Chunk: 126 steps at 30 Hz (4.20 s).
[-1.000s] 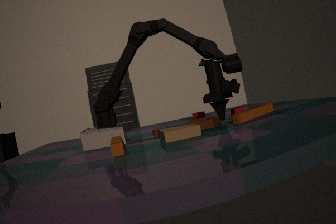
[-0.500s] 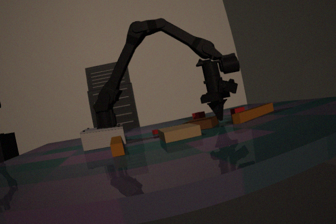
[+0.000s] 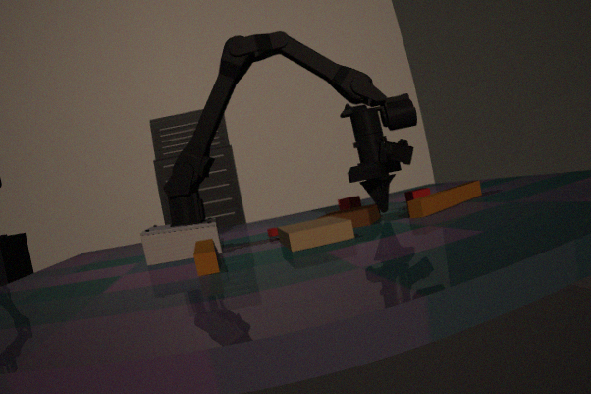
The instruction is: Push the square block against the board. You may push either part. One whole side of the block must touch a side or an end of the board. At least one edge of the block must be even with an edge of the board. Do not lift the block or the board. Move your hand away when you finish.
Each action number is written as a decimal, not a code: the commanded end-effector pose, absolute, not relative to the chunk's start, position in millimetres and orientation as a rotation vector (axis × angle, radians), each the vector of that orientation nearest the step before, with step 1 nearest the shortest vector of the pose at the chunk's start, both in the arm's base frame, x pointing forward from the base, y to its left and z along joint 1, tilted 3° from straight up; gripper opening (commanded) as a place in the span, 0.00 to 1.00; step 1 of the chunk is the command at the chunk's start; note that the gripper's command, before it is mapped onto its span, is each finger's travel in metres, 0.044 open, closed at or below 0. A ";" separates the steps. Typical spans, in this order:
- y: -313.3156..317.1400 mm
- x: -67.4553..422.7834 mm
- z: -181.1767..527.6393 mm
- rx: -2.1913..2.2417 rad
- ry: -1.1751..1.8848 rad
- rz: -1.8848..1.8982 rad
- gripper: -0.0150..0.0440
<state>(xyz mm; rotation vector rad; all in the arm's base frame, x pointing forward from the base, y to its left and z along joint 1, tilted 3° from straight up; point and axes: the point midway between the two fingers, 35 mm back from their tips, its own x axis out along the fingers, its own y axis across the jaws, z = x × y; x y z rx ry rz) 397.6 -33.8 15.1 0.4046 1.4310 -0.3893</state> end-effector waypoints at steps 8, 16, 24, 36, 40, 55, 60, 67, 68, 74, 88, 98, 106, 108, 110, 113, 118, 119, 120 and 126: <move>-28.8 387.5 11.4 0.407 1.444 -0.394 0.25; -25.9 382.9 10.9 0.407 1.445 -0.394 0.25; -23.0 378.3 10.3 0.407 1.445 -0.393 0.25; -18.7 371.3 9.6 0.408 1.446 -0.393 0.25; -17.4 368.9 9.3 0.408 1.446 -0.393 0.25; -12.3 359.9 8.4 0.408 1.447 -0.393 0.25; -10.7 356.9 8.1 0.408 1.448 -0.393 0.25; -8.4 352.6 7.6 0.408 1.448 -0.393 0.25; -8.1 352.0 7.6 0.408 1.448 -0.393 0.25; -6.2 348.3 7.2 0.408 1.449 -0.393 0.25; -2.0 339.5 6.4 0.409 1.450 -0.393 0.25; 0.9 333.2 5.7 0.409 1.450 -0.393 0.25; 1.6 331.5 5.6 0.409 1.450 -0.393 0.25; 0.7 333.6 5.8 0.409 1.450 -0.393 0.25; -0.6 336.5 6.1 0.409 1.450 -0.393 0.25; -2.6 341.1 6.6 0.409 1.449 -0.393 0.25; -6.1 348.5 7.2 0.408 1.449 -0.393 0.25; -6.9 350.0 7.3 0.408 1.448 -0.393 0.25; -7.6 351.5 7.4 0.408 1.448 -0.393 0.25; -12.1 360.2 8.0 0.408 1.447 -0.393 0.25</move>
